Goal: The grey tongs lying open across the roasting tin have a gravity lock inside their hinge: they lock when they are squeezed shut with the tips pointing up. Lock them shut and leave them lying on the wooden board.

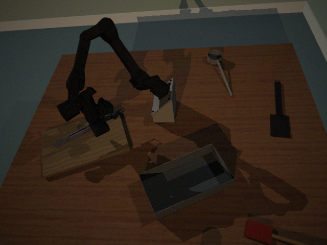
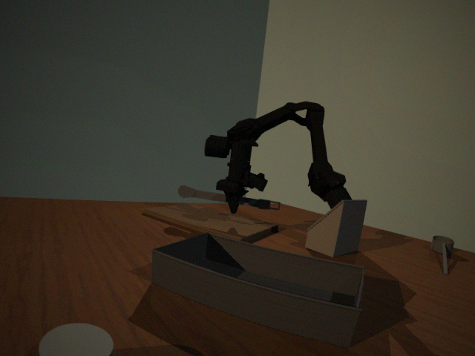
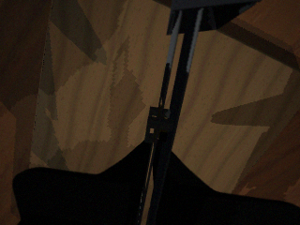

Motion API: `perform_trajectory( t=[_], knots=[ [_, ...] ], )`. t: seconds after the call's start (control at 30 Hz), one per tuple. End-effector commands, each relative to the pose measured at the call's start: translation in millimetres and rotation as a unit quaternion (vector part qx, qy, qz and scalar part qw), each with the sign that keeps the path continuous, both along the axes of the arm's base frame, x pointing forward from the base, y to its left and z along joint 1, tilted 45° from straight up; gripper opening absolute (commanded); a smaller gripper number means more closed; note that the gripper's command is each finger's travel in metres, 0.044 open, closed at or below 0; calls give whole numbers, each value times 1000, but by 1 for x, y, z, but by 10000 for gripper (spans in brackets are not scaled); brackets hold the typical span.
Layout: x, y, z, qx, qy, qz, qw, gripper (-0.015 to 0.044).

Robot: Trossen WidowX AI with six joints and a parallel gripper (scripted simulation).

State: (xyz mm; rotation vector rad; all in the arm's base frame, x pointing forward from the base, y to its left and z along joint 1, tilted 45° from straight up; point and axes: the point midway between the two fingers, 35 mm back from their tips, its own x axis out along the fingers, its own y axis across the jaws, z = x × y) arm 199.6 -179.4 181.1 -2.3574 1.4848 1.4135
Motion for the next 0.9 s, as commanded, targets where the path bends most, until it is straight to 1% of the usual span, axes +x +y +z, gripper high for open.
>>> perform_trajectory(
  t=[0.0,0.73,0.77,0.87],
  knots=[
    [0,0,-2,1,0,3,1000,-150],
    [0,0,0,0,0,0,1000,427],
    [0,0,0,0,0,0,1000,440],
    [0,0,0,1,-6,-6,1000,440]
  ],
)
